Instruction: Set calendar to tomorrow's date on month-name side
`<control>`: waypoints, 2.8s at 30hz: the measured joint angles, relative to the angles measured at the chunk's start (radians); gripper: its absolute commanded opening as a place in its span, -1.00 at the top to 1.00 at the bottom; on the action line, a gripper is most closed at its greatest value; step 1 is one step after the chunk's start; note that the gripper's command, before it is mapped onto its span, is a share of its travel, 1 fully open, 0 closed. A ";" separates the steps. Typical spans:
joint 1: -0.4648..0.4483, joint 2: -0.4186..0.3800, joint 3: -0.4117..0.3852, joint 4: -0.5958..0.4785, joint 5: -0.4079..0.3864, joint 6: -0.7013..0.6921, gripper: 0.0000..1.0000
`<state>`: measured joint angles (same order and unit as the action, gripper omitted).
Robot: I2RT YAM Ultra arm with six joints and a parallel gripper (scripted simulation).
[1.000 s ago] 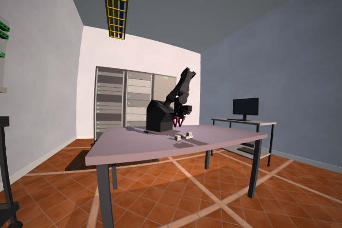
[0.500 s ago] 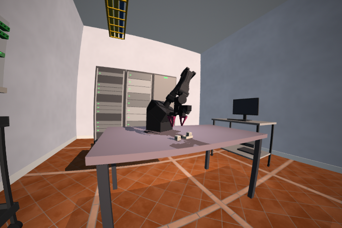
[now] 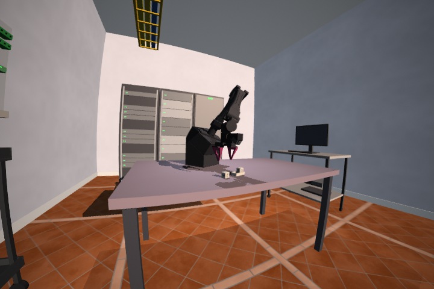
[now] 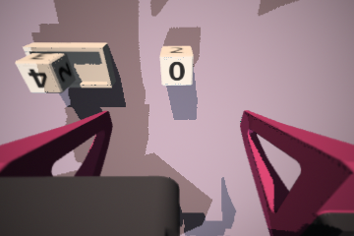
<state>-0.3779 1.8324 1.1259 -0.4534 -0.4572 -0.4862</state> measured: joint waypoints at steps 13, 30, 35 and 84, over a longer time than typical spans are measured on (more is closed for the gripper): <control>0.000 0.000 0.011 0.001 0.000 0.351 -1.00; 0.007 0.004 0.021 0.005 -0.001 0.912 -1.00; 0.008 0.016 0.021 0.005 -0.001 1.058 -1.00; 0.011 0.020 0.030 0.008 -0.001 1.566 0.07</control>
<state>-0.3672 1.8523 1.1561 -0.4454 -0.4583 1.0798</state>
